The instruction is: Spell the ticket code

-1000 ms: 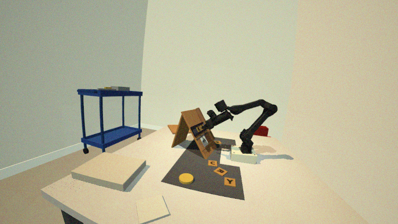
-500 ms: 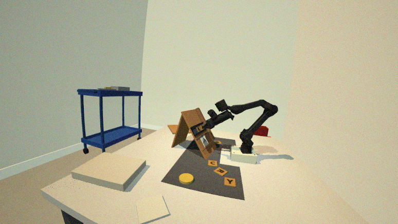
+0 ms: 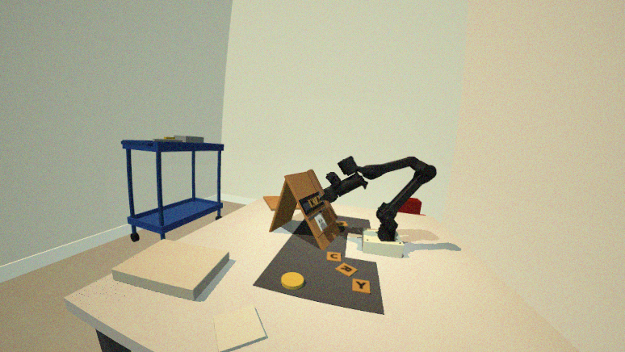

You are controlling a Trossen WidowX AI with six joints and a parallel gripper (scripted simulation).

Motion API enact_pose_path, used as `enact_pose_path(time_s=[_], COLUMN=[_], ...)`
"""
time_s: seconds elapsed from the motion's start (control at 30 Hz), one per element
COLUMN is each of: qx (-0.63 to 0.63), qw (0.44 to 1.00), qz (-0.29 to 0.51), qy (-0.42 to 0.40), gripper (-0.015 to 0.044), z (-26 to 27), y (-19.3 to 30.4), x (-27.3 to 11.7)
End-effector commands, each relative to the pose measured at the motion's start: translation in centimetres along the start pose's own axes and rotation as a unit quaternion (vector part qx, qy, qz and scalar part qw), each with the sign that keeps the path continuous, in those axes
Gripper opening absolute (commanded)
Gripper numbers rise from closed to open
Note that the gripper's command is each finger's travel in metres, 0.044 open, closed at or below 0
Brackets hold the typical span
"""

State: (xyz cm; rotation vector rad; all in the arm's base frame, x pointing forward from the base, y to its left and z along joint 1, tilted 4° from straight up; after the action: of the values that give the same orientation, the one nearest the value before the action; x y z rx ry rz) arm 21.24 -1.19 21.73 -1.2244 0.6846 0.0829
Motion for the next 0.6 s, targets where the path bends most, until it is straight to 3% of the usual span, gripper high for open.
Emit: enact_pose_path(time_s=[0.0,0.17,0.57], qx=[0.000,-0.001,-0.002], qw=[1.000,1.000,0.965], qz=[0.000,0.014,0.257], qy=[0.000,0.002,0.053], gripper=[0.0000,0.0000,0.0000], z=[0.0,0.2,4.1], y=[0.0,-0.3,-5.7], x=[0.0,0.1,2.7])
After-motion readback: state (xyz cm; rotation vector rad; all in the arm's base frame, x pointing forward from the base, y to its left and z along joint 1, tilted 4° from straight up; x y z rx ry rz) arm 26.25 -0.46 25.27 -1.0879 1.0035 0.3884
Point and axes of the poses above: the point midway between the two fingers, 35 mm back from their tips, its own x axis out along the fingers, its own z axis across the jaws, y = z × x, the point moved 8 cm from there along -x, back along the fingers, and after that the axes turned 13 degrees about x, right-handed, at the moved point
